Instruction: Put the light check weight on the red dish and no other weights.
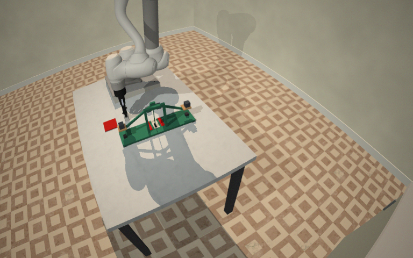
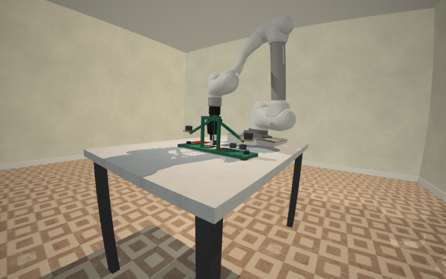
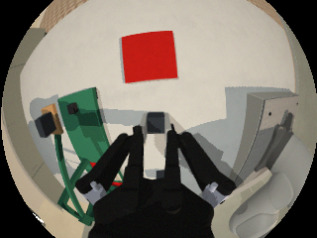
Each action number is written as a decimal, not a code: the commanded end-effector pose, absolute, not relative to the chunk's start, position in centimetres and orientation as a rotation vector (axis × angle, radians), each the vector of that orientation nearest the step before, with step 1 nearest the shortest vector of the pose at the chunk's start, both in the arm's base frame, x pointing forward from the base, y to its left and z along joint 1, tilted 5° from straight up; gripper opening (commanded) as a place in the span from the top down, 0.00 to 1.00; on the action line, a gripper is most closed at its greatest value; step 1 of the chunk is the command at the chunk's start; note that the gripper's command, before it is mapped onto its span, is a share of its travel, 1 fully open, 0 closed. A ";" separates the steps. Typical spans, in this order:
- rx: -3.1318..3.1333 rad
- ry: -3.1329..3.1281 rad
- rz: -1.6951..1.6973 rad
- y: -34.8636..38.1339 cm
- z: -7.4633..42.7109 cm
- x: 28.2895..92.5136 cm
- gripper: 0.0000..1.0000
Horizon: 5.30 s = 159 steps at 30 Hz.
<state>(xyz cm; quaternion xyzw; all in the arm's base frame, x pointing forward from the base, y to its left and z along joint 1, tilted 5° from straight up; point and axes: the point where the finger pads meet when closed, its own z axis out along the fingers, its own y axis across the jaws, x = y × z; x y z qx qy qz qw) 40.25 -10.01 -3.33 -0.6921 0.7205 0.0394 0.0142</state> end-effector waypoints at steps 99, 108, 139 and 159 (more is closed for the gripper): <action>-2.235 2.160 0.121 -22.0 -3.0 40.8 0.76; -2.235 2.160 0.121 -22.0 -3.1 40.8 0.76; -2.235 2.160 0.121 -22.0 -3.1 40.8 0.76; -2.235 2.160 0.121 -22.0 -3.6 40.8 0.76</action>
